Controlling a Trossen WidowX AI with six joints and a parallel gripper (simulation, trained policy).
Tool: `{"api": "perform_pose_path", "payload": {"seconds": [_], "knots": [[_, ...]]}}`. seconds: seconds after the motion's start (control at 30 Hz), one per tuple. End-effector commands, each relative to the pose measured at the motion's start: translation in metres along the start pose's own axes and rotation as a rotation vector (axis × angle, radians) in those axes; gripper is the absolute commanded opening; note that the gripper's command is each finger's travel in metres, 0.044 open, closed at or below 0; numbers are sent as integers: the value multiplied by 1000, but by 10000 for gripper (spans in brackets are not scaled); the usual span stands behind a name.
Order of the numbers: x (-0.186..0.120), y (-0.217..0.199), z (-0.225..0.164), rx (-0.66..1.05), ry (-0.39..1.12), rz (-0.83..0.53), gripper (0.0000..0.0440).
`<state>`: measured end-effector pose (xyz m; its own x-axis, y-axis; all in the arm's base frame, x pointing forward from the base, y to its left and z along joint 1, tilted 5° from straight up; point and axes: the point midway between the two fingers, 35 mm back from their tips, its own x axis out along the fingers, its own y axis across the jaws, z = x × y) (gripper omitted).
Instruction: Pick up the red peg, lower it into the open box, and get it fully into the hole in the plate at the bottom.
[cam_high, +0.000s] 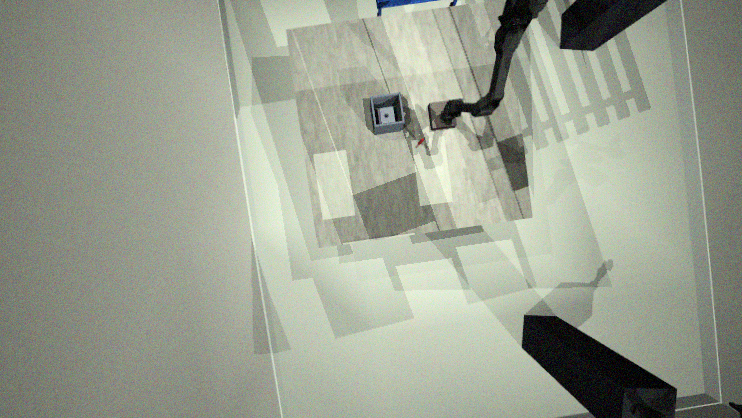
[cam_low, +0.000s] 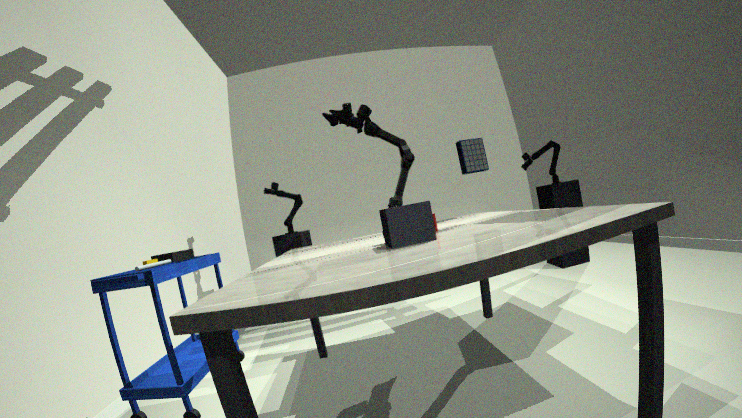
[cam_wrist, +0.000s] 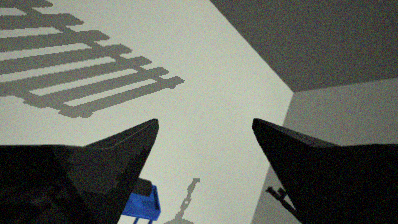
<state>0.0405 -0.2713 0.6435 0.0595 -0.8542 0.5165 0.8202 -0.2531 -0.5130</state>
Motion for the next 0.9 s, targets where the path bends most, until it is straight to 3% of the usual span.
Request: {"api": "perform_pose_path", "payload": {"seconds": [0.0, 0.87], "knots": [[-4, 15, 0, 114, 19, 45, 440], [-52, 108, 25, 857, 180, 381, 440]]}}
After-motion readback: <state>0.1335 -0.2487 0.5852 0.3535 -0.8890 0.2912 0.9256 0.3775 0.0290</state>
